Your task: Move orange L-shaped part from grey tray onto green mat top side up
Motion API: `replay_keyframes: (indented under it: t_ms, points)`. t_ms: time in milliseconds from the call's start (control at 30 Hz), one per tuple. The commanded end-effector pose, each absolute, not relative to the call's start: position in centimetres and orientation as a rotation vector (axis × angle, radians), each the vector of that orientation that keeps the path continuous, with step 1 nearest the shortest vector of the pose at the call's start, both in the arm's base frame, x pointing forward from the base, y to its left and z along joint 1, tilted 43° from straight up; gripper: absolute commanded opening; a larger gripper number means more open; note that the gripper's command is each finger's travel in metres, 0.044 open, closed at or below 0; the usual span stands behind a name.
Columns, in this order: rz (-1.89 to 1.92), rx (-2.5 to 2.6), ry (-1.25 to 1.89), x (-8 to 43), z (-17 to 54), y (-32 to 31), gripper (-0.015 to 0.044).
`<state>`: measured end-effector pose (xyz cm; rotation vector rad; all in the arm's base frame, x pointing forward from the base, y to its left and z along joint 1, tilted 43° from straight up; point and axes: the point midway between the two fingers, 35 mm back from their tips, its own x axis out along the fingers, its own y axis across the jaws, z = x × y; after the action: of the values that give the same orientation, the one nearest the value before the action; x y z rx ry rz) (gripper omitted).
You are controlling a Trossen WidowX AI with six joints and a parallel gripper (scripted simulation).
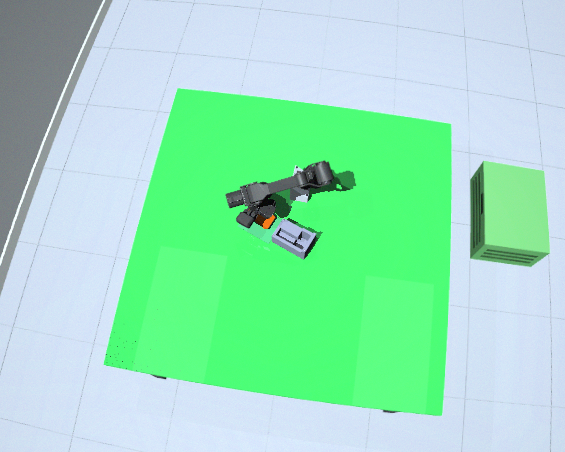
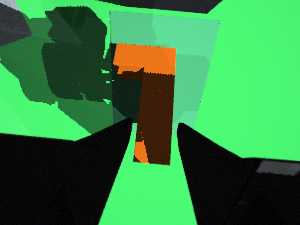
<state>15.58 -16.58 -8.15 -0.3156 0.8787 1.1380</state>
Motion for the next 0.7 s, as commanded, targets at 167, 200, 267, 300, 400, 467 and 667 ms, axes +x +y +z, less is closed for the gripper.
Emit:
replay_keyframes:
  t_ms: [167,200,267,300,400,467,667]
  points:
    - [1.134,-0.314,0.88,15.0,-4.2,-20.5,0.04]
    - [1.133,-0.313,0.88,14.8,-3.2,-21.2,0.04]
    - [1.132,-0.312,0.88,14.4,-1.8,-22.2,0.04]
    - [1.132,-0.312,0.88,14.3,-1.6,-22.4,0.04]
    - [1.132,-0.312,0.88,14.3,-1.6,-22.4,0.04]
    - [1.116,-0.314,0.881,14.5,-2.1,-22.2,0.04]
    - [1.116,-0.314,0.881,14.5,-2.1,-22.2,0.04]
